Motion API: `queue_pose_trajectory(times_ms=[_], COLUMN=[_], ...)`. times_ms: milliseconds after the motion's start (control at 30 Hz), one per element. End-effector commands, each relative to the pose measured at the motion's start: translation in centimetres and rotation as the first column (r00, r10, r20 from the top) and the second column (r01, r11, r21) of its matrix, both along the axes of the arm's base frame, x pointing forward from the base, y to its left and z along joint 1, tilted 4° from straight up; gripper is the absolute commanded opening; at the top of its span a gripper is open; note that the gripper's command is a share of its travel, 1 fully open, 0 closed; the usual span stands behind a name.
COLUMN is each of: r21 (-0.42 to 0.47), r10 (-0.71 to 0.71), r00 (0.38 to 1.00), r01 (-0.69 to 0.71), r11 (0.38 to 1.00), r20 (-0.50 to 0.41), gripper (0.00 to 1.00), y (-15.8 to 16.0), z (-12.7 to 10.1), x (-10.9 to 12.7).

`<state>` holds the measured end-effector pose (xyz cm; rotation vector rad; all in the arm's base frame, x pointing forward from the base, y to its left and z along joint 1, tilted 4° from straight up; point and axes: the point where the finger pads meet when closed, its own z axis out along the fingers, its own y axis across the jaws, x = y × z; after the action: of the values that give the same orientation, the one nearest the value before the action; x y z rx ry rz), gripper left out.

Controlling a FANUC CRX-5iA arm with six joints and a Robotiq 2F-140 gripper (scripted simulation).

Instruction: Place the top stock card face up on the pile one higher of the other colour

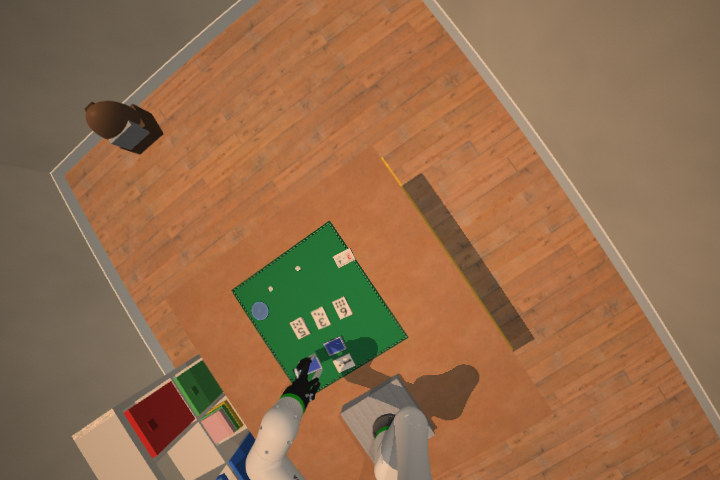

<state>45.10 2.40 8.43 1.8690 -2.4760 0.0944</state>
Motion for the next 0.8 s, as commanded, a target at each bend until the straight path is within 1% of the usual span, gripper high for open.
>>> queue_pose_trajectory(times_ms=[0,467,633,767], r21=[0.0,-0.01,-0.039,-0.081], r10=[0.0,0.0,-0.001,-0.003], r00=[1.0,1.0,1.0,1.0], r01=[0.0,0.0,0.001,0.001], r11=[1.0,1.0,0.999,0.997], r20=[0.001,-0.003,-0.012,-0.023], gripper=[0.41,0.41,0.41,0.41], y=[-0.01,0.01,0.1,0.24], z=[-0.07,-0.13,-0.16,-0.16], x=[0.03,0.03,0.04,0.09])
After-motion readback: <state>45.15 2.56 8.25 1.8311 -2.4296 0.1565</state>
